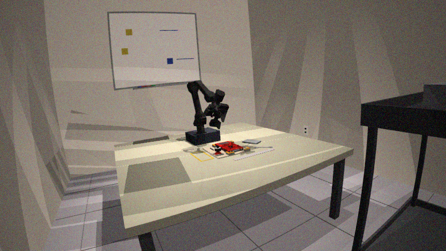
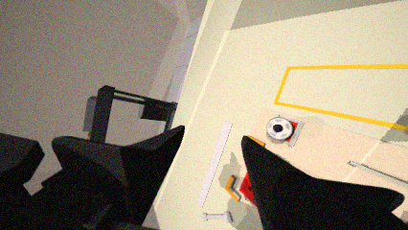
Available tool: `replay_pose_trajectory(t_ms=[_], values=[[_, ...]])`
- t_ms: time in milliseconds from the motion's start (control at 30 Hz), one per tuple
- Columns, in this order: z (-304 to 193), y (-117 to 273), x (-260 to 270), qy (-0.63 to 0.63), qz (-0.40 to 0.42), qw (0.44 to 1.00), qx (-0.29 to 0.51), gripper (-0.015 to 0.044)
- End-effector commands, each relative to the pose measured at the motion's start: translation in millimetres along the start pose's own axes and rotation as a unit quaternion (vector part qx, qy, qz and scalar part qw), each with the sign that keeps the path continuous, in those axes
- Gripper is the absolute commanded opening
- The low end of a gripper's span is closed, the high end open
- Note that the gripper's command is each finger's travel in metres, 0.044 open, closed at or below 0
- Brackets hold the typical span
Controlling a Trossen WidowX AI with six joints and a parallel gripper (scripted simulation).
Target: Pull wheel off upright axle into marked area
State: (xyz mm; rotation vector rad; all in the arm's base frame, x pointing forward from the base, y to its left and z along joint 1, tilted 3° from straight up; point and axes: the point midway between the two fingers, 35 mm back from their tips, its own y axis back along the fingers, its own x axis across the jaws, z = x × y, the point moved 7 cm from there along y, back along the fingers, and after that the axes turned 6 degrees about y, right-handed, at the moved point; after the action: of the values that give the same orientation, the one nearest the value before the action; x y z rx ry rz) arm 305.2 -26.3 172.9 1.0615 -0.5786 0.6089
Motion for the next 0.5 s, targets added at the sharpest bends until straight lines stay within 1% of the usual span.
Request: replay_pose_trajectory(t_ms=[0, 233, 467], values=[[5.8, -22.1, 8.2, 0.016, -0.089, 0.995, 0.039, 0.0300], [18.0, -52.3, 10.2, 0.017, -0.230, 0.968, 0.102, 0.0300], [33.5, -76.0, 5.6, -0.006, -0.365, 0.915, 0.170, 0.0300]])
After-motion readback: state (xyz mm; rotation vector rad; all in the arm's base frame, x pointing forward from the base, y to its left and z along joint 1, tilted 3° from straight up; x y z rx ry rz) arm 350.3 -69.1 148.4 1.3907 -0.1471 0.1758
